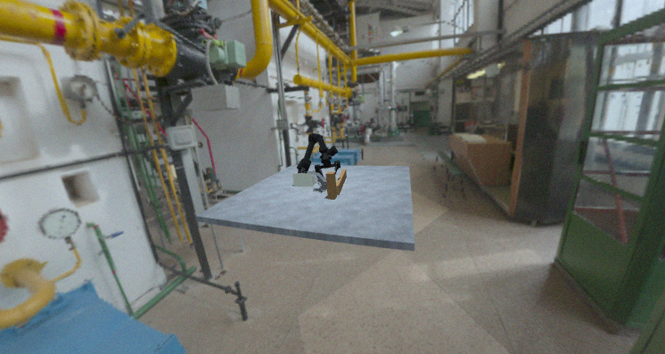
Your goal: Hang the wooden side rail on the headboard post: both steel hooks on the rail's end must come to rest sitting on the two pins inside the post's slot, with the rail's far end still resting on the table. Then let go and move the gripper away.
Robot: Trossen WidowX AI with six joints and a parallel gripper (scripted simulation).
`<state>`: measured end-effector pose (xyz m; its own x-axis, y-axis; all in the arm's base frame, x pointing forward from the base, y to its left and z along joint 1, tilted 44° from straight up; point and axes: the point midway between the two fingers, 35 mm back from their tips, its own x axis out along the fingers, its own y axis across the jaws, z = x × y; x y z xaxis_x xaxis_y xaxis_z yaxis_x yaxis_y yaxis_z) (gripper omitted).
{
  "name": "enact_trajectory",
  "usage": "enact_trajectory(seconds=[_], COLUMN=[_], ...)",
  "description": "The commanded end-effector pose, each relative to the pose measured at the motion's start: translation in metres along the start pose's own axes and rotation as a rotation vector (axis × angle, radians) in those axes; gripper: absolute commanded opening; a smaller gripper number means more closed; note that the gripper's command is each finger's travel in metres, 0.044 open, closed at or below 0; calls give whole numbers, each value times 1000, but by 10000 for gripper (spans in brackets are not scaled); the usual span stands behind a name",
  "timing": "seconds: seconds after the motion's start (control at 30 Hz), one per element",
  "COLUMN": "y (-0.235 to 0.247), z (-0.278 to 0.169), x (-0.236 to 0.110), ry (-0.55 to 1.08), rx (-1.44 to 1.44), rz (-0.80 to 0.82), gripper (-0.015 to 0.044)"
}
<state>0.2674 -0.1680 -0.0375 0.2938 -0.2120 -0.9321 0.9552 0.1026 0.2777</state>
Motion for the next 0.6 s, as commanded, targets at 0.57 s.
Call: enact_trajectory(seconds=[0.57], y=[6], z=[0], x=[0], ry=[67], rx=[-213], rz=[-27], gripper=[440])
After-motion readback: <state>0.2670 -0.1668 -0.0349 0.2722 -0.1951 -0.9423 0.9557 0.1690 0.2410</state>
